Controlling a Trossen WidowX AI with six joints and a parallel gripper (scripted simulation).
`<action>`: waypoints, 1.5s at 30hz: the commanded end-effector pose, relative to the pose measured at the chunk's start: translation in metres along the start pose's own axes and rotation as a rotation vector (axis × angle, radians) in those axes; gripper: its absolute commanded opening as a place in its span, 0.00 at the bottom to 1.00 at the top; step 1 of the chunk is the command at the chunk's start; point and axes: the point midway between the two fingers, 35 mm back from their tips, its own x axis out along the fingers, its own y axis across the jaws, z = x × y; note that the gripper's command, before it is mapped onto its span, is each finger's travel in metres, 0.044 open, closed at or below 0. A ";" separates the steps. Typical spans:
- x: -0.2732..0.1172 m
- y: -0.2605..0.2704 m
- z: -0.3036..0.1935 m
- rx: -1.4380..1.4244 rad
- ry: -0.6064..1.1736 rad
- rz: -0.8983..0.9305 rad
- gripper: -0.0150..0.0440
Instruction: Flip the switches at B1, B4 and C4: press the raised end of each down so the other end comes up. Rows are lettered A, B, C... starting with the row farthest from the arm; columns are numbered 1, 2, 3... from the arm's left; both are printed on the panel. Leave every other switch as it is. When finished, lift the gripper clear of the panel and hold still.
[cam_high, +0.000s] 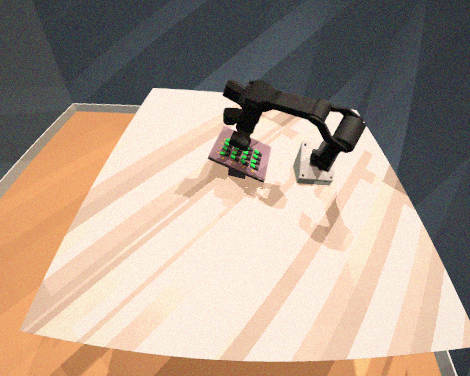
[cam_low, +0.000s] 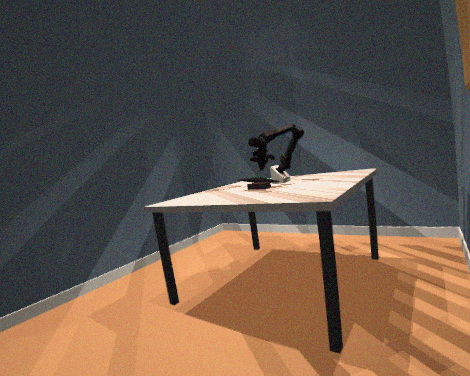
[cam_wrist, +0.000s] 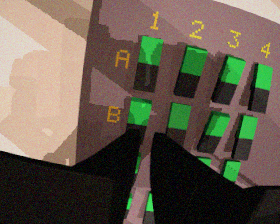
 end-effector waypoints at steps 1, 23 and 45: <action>0.022 0.002 -0.004 0.012 0.028 0.009 0.25; 0.046 0.002 -0.004 0.012 0.028 0.010 0.25; 0.047 0.002 -0.004 0.012 0.028 0.010 0.25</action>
